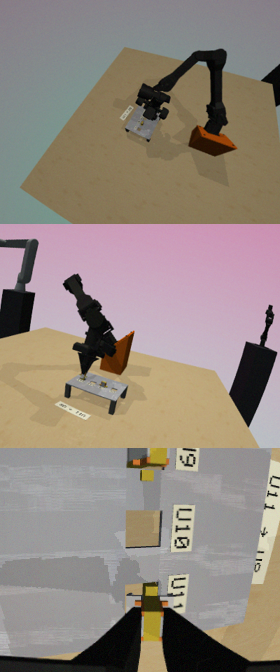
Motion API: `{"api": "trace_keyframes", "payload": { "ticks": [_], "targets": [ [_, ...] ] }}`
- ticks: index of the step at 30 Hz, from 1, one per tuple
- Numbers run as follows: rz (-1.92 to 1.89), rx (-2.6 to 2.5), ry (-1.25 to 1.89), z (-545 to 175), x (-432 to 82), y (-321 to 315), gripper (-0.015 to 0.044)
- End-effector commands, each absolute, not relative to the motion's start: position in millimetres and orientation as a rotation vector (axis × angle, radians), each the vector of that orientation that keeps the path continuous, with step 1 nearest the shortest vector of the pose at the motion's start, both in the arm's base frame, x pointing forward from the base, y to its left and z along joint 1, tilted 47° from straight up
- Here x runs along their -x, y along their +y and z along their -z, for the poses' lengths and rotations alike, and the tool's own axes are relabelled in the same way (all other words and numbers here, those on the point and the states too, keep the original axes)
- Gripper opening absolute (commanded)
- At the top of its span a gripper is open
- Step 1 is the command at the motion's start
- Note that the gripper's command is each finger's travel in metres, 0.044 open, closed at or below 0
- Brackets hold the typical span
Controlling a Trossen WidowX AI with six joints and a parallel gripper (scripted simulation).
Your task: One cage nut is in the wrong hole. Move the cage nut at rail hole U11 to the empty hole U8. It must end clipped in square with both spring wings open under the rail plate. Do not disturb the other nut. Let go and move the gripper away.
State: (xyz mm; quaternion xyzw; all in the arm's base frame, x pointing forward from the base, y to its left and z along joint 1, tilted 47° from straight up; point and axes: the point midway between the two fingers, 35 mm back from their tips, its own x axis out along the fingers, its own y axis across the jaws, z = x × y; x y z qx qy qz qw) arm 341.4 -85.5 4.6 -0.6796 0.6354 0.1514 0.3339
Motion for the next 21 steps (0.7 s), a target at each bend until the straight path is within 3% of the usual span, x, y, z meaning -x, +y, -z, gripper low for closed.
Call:
{"api": "trace_keyframes", "payload": {
  "ticks": [1,21],
  "targets": [
    [-0.396,1.769,1.657,-3.1,-341.3,-85.2,0.0028],
    [-0.399,1.763,1.664,-2.6,-341.4,-85.1,0.0028]
  ]
}}
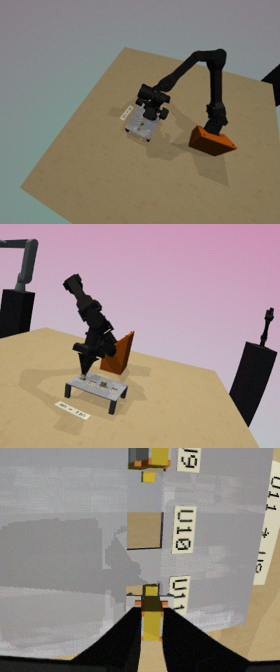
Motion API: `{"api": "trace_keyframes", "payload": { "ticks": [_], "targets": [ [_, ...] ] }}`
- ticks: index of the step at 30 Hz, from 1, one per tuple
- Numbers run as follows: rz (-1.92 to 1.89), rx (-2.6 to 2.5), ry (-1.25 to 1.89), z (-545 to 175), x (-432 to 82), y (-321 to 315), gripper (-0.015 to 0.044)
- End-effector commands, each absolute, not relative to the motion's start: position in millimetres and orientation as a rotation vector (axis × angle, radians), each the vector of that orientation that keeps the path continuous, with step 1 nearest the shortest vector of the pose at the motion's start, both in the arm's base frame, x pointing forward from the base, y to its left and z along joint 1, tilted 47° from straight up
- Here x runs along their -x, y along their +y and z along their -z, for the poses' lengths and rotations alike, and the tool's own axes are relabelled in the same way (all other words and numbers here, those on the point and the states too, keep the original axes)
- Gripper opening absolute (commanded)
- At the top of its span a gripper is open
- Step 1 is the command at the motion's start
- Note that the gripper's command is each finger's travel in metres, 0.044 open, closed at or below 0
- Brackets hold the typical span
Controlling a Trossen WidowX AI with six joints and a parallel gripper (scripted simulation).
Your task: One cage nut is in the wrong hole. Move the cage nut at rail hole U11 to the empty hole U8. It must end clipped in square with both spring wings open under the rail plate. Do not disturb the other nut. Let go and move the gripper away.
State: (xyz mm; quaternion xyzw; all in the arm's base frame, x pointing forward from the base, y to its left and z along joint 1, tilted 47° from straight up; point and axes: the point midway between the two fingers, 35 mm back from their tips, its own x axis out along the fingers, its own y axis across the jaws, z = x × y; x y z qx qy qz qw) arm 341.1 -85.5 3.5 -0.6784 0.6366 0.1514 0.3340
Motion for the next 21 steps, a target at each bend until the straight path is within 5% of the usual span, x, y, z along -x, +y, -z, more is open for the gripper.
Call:
{"api": "trace_keyframes", "payload": {
  "ticks": [1,21],
  "targets": [
    [-0.400,1.762,1.666,-2.6,-341.4,-85.1,0.0028],
    [-0.410,1.743,1.691,-2.9,-342.5,-85.1,0.0028]
  ]
}}
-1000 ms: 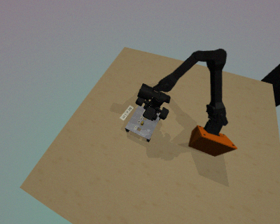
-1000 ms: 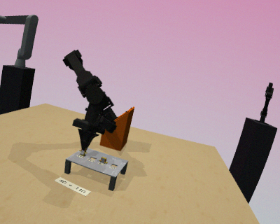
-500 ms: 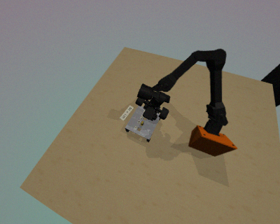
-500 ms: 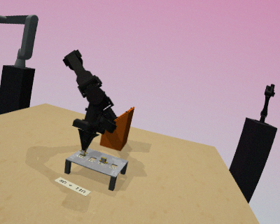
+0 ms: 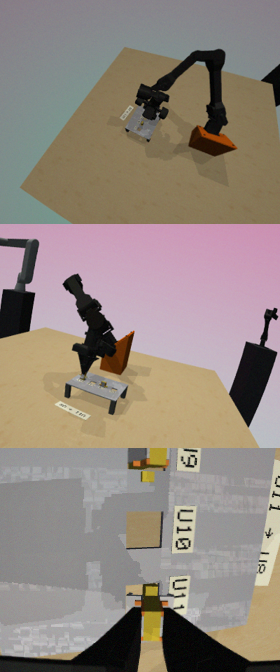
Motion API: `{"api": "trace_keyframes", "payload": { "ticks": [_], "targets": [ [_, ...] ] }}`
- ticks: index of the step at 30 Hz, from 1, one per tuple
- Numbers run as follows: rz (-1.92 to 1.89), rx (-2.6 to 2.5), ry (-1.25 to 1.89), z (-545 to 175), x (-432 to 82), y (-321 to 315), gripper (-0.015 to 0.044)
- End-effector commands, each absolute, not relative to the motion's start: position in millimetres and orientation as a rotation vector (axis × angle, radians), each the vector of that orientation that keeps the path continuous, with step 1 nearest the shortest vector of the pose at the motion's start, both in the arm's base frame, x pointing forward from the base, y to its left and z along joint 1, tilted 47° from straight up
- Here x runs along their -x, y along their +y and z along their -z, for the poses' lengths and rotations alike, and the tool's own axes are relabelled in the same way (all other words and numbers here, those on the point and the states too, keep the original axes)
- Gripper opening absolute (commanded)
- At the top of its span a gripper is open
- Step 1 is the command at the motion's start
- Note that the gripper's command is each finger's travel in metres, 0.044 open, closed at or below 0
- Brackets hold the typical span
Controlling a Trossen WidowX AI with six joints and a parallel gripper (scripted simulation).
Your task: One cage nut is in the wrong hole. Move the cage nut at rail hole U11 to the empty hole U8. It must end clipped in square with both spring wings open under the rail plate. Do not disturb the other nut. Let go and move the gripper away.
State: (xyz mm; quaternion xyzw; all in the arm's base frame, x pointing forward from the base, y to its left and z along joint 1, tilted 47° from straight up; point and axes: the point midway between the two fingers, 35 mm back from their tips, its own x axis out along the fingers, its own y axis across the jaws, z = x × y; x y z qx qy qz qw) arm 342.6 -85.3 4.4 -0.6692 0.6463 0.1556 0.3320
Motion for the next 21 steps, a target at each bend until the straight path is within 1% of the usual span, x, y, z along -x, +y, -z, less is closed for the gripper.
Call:
{"api": "trace_keyframes", "payload": {
  "ticks": [1,21],
  "targets": [
    [-0.410,1.743,1.691,-2.9,-342.5,-85.1,0.0028],
    [-0.414,1.736,1.701,-3.4,-343.0,-84.7,0.0028]
  ]
}}
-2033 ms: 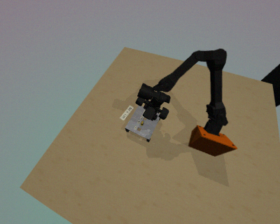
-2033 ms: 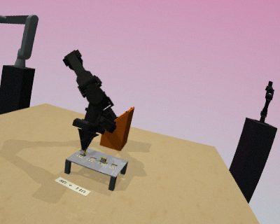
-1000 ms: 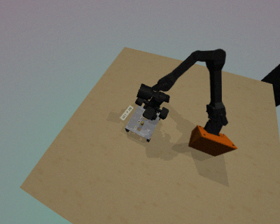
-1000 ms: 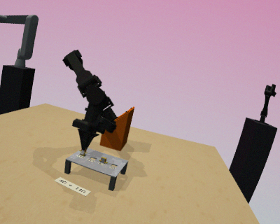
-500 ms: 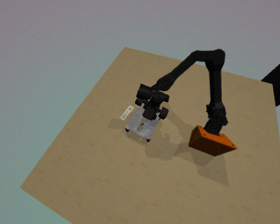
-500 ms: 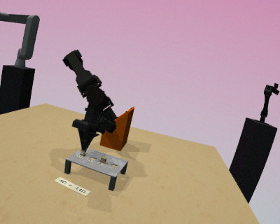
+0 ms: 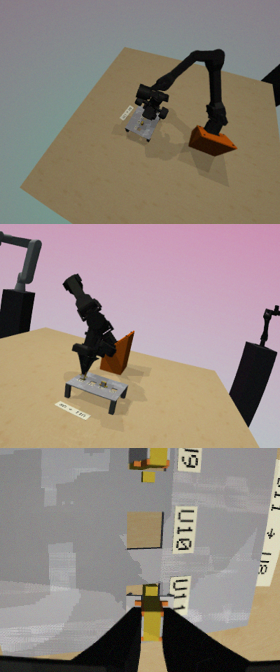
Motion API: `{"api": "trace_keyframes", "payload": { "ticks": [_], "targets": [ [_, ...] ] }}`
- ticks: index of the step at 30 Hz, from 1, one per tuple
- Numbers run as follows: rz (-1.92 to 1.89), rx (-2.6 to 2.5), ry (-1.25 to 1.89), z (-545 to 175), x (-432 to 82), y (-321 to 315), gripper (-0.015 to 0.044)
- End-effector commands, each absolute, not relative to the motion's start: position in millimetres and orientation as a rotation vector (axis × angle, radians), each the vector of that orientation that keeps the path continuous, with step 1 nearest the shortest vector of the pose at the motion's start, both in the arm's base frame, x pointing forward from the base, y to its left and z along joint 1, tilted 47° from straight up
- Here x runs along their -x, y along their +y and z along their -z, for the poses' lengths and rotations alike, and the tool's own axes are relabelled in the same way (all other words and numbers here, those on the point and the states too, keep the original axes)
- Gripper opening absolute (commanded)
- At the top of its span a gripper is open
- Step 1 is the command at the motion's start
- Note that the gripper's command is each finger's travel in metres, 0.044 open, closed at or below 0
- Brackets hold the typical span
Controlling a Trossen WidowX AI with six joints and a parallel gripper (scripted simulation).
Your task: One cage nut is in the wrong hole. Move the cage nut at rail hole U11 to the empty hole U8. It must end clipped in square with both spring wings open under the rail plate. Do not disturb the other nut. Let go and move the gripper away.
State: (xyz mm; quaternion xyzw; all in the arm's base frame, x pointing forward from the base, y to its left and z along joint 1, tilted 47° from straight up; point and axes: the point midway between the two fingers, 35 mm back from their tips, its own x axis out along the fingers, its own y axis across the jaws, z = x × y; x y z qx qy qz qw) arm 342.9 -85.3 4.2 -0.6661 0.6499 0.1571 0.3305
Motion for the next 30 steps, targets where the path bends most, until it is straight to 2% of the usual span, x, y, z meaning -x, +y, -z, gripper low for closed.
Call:
{"api": "trace_keyframes", "payload": {
  "ticks": [1,30],
  "targets": [
    [-0.414,1.735,1.702,-3.6,-343.1,-84.5,0.0028],
    [-0.417,1.729,1.707,-7.4,-344.0,-80.3,0.0028]
  ]
}}
